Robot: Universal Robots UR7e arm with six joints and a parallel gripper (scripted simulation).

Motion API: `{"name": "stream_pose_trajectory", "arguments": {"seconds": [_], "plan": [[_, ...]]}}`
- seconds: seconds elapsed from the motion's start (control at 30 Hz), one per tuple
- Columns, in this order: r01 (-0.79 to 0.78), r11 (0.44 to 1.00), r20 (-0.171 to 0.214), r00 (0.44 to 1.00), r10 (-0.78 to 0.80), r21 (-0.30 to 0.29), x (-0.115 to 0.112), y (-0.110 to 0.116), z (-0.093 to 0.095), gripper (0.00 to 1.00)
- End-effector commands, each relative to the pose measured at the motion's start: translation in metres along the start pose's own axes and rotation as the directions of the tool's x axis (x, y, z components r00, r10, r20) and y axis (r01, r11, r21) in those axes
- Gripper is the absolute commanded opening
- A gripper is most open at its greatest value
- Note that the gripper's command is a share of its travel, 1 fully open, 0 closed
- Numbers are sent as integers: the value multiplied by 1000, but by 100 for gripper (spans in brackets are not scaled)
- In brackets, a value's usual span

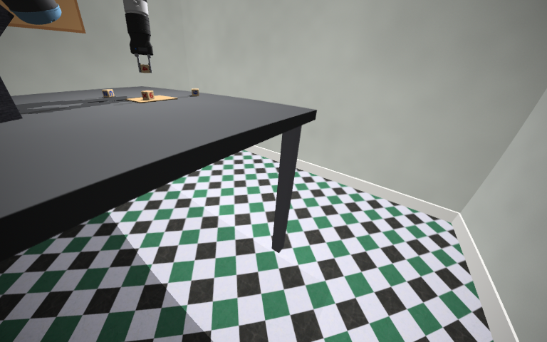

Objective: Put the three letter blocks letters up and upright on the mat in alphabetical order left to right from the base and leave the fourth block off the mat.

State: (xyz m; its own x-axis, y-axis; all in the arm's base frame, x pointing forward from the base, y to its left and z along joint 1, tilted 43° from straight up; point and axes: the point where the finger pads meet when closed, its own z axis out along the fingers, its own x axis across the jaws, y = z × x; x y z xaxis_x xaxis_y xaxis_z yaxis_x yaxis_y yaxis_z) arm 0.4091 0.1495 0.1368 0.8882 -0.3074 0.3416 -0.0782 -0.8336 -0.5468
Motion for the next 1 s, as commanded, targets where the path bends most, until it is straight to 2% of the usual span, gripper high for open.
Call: {"name": "stream_pose_trajectory", "arguments": {"seconds": [0.0, 0.53, 0.97], "plan": [[103, 995, -10, 995, -103, 8, -3, 13, -1, 57], [294, 956, -39, 955, -293, 17, -10, 36, -4, 57], [347, 938, -49, 937, -346, 17, -12, 43, -5, 57]]}}
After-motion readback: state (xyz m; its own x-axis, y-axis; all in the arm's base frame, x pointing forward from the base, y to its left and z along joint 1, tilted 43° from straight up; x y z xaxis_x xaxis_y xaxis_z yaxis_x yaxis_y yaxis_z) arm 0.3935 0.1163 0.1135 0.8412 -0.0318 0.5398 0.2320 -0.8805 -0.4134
